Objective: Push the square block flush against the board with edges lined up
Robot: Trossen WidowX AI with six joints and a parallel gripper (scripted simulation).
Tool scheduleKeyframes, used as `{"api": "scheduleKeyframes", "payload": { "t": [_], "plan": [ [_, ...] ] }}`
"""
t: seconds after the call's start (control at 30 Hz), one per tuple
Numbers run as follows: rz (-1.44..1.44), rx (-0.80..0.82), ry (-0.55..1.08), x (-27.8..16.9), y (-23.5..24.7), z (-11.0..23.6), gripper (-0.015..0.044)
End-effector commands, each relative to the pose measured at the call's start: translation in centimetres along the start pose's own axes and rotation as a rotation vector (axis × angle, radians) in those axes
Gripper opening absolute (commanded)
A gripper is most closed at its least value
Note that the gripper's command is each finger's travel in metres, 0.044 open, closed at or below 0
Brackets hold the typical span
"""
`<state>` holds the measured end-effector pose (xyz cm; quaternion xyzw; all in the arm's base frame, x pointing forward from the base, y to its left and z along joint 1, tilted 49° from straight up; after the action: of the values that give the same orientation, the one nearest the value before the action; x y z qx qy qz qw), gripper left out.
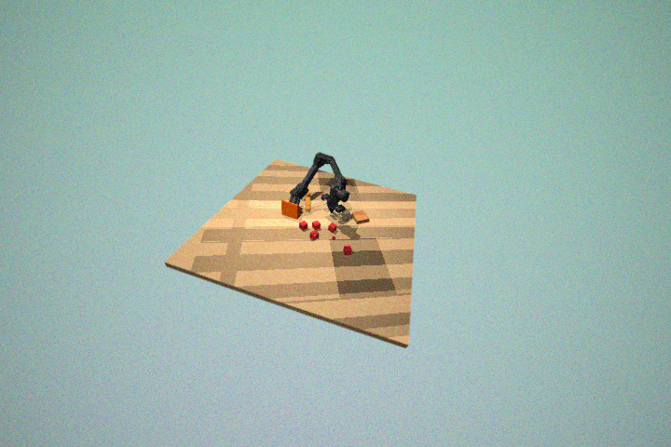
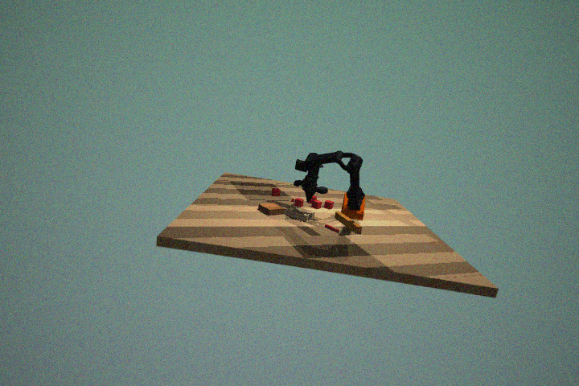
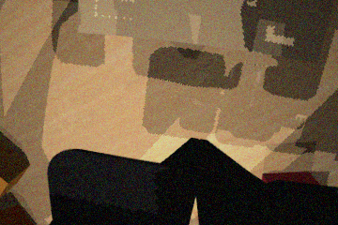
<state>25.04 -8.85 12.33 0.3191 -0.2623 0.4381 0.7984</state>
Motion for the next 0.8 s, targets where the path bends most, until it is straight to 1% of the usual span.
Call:
{"api": "scheduleKeyframes", "payload": {
  "t": [0.0, 0.77],
  "plan": [
    [-0.099, -0.003, 0.011, 1.3, 0.4, 0.2, 0.0],
    [-0.893, -0.019, 0.013, 9.0, 4.3, 0.1, 0.0]
  ]
}}
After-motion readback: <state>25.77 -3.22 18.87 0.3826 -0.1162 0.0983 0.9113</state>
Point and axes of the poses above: the point midway between the two fingers, 35 mm back from their tips, its own z axis back along the fingers, its own y axis across the jaws, x = y × z, the point moved 9 cm from there along z, back along the fingers, and after that the axes turned 7 degrees about z, right-handed, at the moved point
